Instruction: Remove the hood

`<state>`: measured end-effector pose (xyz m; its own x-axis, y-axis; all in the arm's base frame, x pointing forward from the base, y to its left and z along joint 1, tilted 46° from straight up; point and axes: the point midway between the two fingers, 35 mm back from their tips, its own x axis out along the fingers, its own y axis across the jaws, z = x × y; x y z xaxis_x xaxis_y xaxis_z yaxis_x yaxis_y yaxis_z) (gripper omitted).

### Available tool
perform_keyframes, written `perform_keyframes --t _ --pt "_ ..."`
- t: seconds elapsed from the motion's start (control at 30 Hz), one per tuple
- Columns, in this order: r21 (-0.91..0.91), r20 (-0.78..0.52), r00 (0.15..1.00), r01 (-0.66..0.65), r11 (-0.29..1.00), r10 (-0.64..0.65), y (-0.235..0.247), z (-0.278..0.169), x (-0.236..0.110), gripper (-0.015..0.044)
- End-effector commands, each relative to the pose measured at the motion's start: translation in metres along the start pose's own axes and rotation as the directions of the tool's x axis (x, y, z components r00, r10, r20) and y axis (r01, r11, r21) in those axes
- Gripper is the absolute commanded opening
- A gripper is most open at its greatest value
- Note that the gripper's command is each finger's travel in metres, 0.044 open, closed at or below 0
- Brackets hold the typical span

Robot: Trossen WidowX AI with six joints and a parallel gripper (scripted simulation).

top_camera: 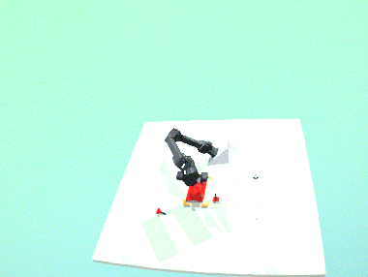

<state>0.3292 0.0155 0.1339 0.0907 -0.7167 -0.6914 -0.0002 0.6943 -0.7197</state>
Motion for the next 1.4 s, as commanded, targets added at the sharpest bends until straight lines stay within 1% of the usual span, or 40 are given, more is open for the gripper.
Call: perform_keyframes --t 0.0,1.37 --pt "-0.005 -0.003 1.000 -0.003 1.000 0.003 0.001 -0.001 0.004 0.0440" --pt "-0.004 -0.003 1.000 -0.002 1.000 0.002 0.001 -0.001 0.039 0.0440"
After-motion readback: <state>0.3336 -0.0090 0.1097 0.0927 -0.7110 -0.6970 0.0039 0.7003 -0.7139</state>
